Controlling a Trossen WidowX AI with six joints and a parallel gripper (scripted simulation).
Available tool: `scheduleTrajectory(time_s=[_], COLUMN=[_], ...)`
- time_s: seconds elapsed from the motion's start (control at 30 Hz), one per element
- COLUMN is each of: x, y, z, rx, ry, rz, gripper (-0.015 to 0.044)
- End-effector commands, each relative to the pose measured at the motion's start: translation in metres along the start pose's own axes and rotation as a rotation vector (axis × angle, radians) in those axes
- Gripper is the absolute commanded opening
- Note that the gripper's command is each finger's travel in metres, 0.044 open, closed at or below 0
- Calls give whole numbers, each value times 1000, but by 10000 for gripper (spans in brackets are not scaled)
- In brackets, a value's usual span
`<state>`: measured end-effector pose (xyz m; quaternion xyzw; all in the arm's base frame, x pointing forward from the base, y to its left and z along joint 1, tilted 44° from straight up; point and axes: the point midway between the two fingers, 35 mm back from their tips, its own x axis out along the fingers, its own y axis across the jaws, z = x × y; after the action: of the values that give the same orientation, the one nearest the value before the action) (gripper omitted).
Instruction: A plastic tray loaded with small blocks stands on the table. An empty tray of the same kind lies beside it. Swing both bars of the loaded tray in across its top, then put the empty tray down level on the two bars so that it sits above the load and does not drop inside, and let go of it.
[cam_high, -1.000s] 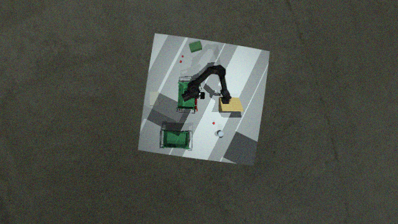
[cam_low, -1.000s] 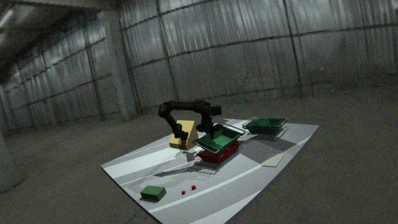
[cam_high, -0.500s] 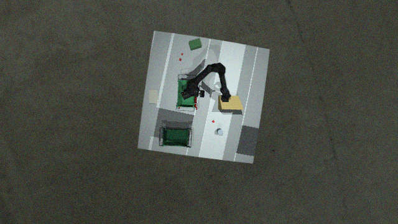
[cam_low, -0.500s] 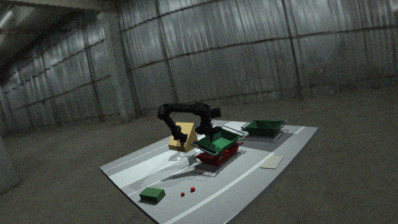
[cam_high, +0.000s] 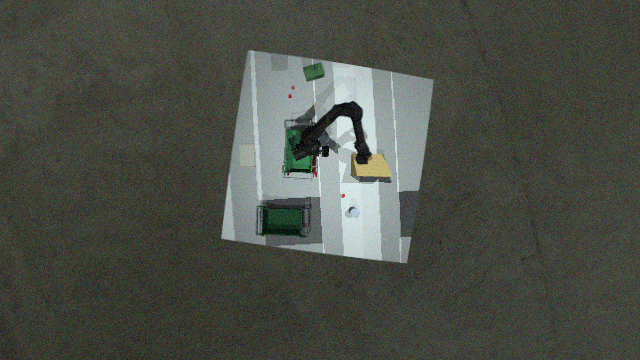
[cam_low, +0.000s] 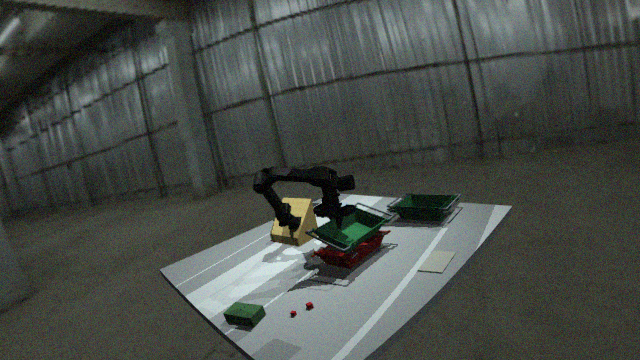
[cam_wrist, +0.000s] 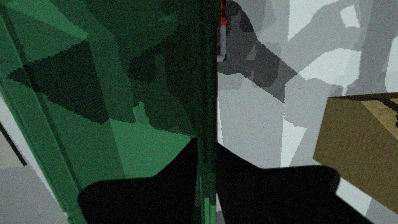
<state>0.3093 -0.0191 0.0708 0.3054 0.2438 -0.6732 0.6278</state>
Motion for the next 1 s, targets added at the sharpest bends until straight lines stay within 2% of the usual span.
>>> scheduleTrajectory(time_s=[0.0,0.7,0.97], x=[4,0,10], y=[-4,0,-7], z=[1,0,1], rx=[-3,0,-3], ry=[1,0,0], rz=[-20,-1,-18], gripper=[0,0,0])
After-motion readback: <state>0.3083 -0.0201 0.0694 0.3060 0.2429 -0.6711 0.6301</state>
